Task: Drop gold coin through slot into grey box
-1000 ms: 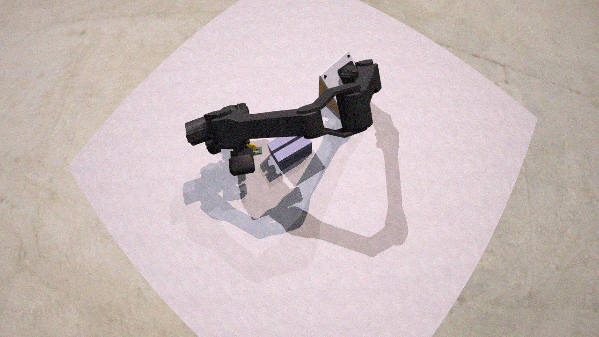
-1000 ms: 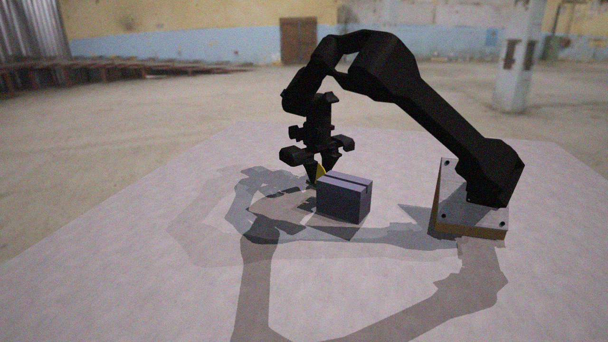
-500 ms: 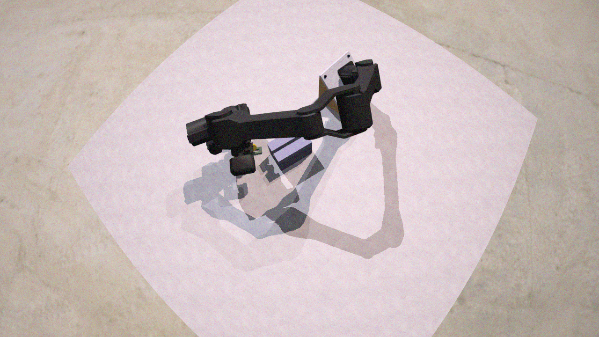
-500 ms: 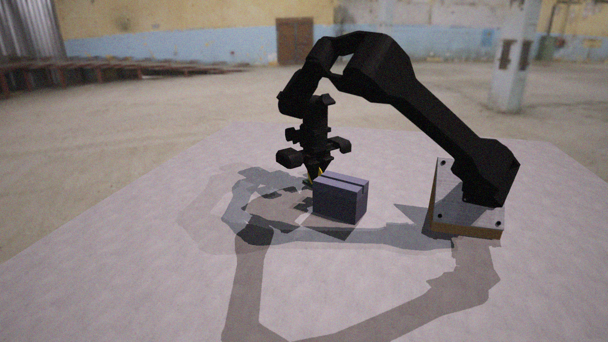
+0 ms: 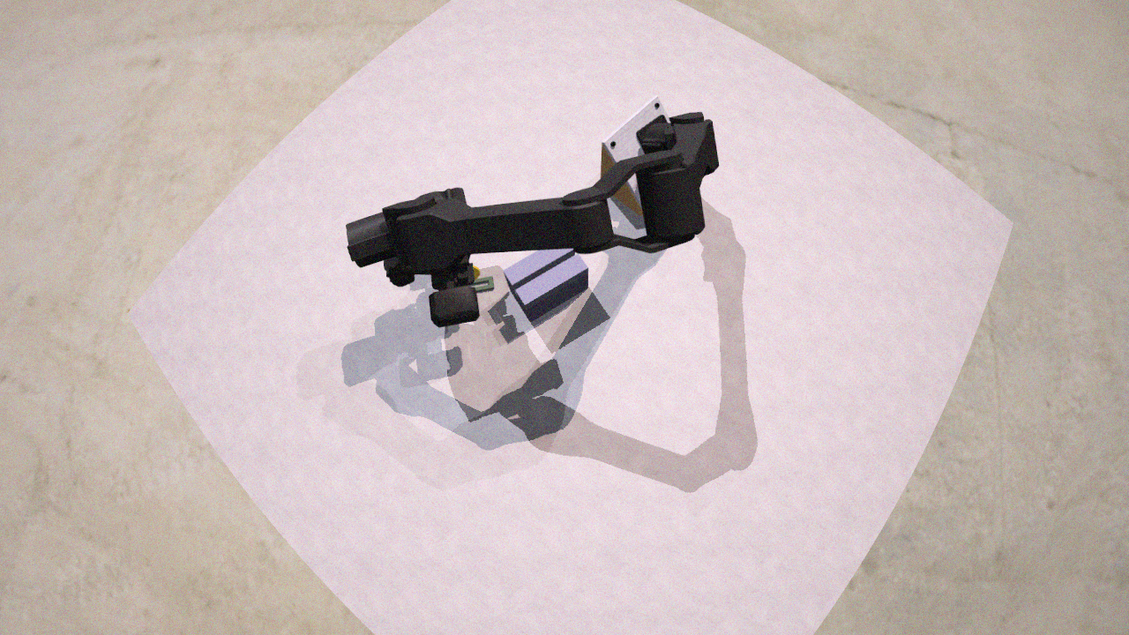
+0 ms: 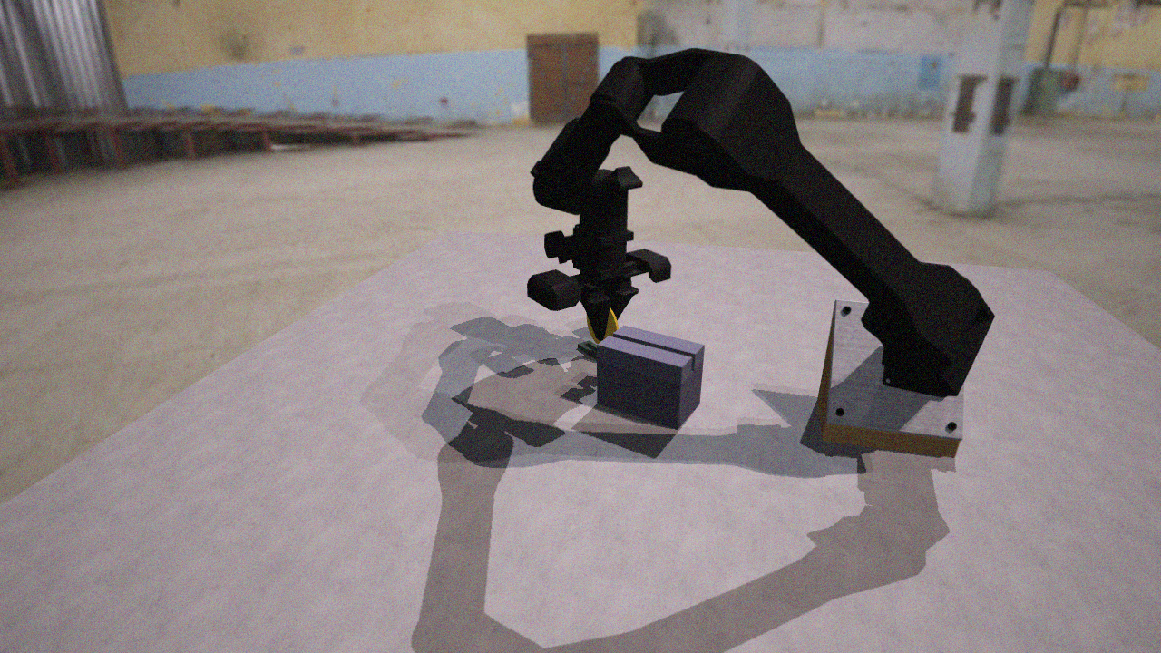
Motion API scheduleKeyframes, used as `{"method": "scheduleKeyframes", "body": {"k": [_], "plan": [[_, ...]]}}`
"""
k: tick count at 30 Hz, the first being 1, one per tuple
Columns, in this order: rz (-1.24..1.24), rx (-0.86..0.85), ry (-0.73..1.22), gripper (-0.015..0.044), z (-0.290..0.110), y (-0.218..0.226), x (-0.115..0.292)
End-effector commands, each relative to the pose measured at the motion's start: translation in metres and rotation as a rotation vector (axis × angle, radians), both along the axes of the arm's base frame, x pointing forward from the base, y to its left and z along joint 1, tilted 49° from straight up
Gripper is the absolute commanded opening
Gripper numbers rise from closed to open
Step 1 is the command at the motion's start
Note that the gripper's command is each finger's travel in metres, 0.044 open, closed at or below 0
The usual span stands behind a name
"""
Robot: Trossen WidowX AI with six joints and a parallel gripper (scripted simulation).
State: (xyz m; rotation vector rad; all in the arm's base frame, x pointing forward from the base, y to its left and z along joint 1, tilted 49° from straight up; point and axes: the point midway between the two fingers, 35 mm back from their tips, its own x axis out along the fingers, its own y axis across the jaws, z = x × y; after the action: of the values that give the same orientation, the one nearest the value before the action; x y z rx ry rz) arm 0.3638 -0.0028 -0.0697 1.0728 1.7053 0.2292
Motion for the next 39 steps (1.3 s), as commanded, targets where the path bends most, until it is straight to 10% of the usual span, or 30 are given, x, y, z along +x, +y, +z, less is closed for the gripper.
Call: {"method": "scheduleKeyframes", "body": {"k": [1, 39], "plan": [[0.003, -0.006, -0.004, 0.0, 0.006, -0.008, 0.002], [0.164, 0.02, -0.152, 0.0, 0.054, -0.059, 0.002]]}}
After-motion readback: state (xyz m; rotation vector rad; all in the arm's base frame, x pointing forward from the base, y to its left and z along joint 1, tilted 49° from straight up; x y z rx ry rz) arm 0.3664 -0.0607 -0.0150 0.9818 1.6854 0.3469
